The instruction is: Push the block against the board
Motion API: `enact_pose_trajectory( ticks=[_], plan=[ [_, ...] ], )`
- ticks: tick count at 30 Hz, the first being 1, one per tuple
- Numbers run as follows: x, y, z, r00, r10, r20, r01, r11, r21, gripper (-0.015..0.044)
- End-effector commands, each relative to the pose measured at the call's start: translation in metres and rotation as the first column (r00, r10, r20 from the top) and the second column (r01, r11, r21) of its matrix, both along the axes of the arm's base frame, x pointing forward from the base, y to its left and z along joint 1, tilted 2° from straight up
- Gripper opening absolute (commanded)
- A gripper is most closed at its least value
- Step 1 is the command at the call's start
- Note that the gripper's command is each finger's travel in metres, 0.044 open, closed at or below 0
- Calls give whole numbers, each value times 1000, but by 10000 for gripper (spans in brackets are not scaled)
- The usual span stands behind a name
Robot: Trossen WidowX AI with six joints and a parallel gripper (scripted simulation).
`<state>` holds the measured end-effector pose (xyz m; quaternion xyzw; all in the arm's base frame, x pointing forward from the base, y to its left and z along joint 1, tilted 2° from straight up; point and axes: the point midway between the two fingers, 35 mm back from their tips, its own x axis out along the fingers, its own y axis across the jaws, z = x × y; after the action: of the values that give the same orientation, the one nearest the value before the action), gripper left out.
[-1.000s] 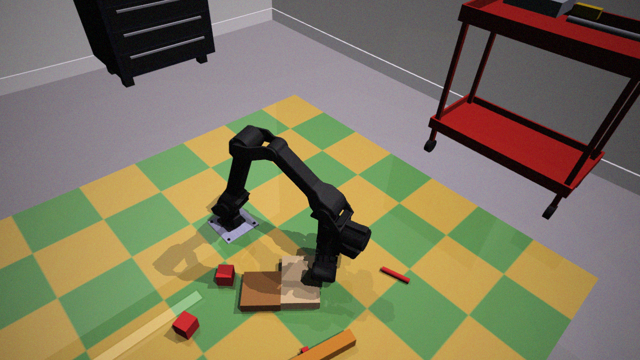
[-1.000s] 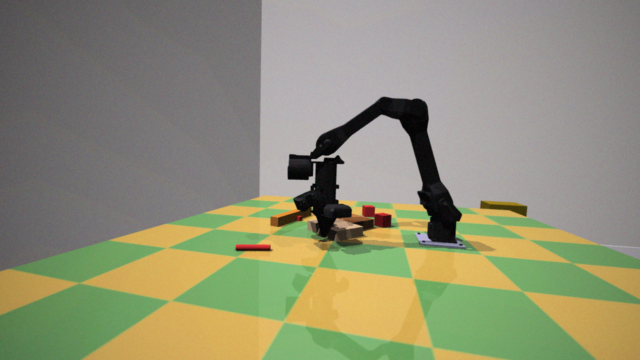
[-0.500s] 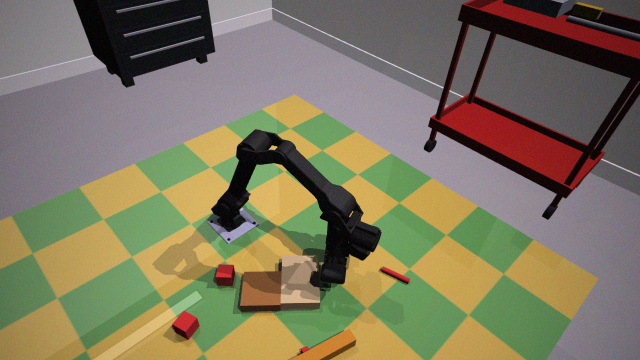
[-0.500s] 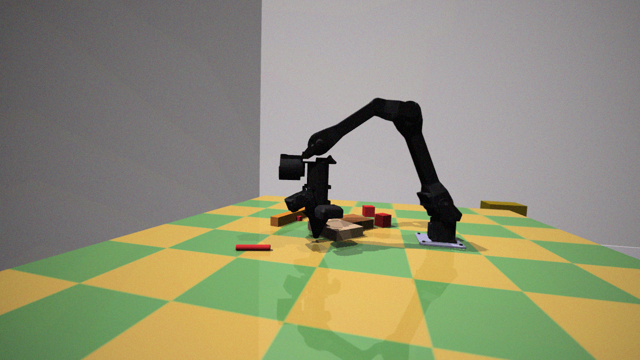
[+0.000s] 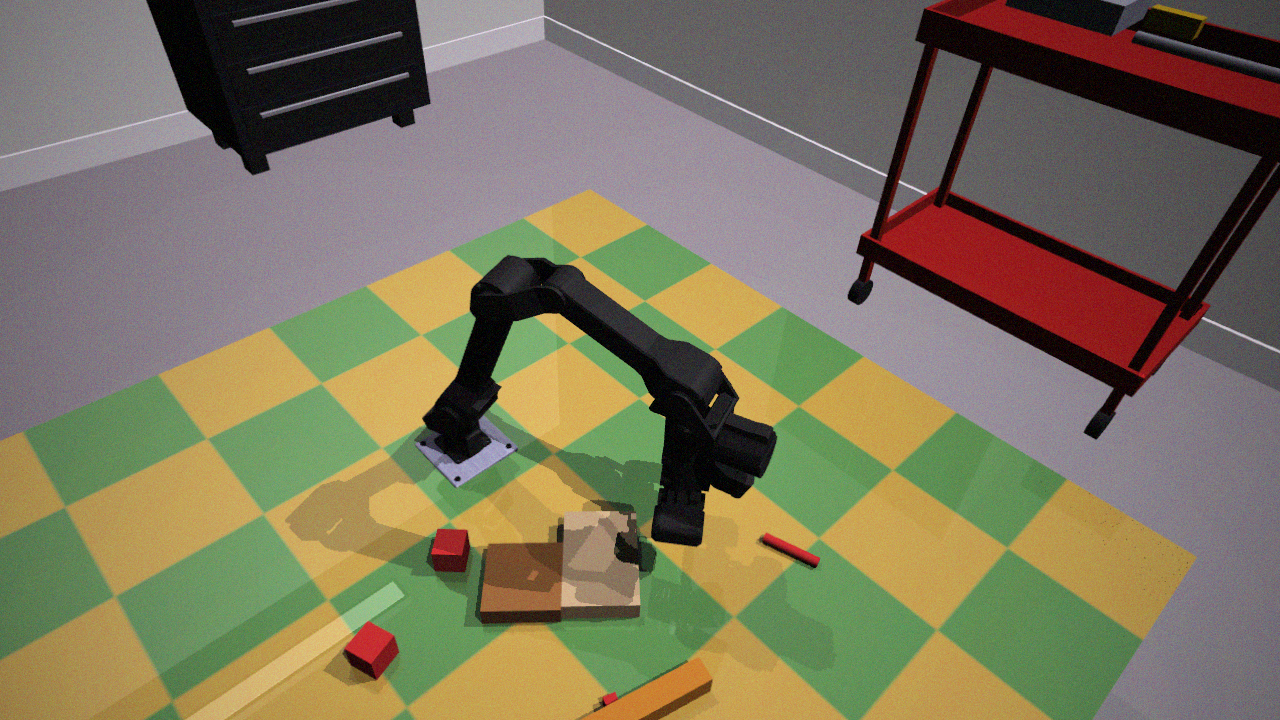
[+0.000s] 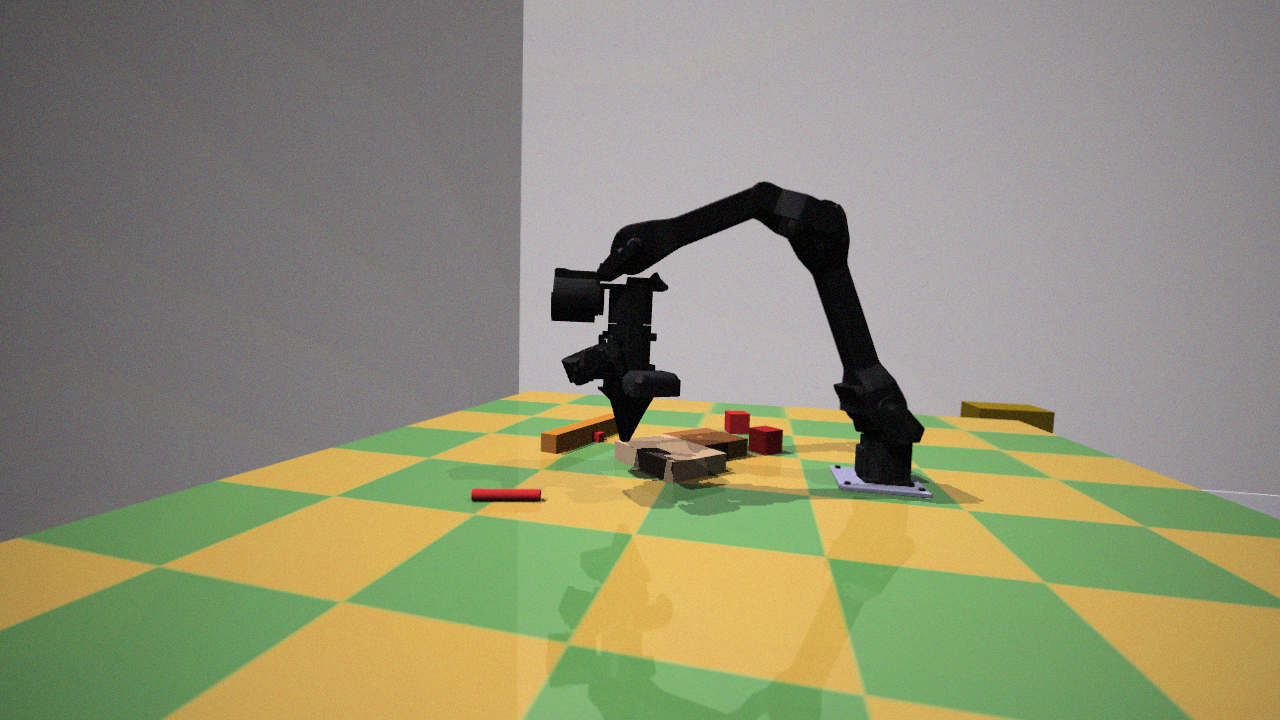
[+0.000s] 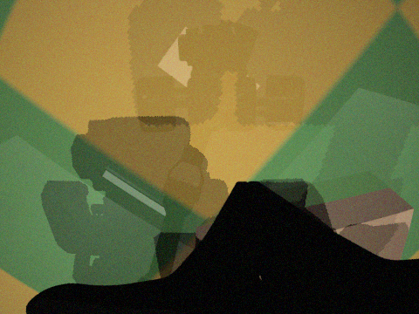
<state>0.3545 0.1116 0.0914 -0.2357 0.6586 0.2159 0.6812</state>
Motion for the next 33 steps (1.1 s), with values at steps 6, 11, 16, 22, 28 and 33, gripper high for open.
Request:
enact_pose_trajectory(
  ticks=[6,11,16,22,28,33],
  plan=[
    [-10,-3,5,993,-121,3,121,993,5,0],
    [-24,-7,7,957,-291,2,291,957,11,0],
    [-39,-11,8,892,-452,0,451,892,15,0],
    [-56,-17,8,780,-626,-2,626,779,20,0],
    [-74,-22,7,633,-774,-5,774,633,24,0],
    [-89,-27,6,490,-872,-7,871,490,26,0]
  ],
)
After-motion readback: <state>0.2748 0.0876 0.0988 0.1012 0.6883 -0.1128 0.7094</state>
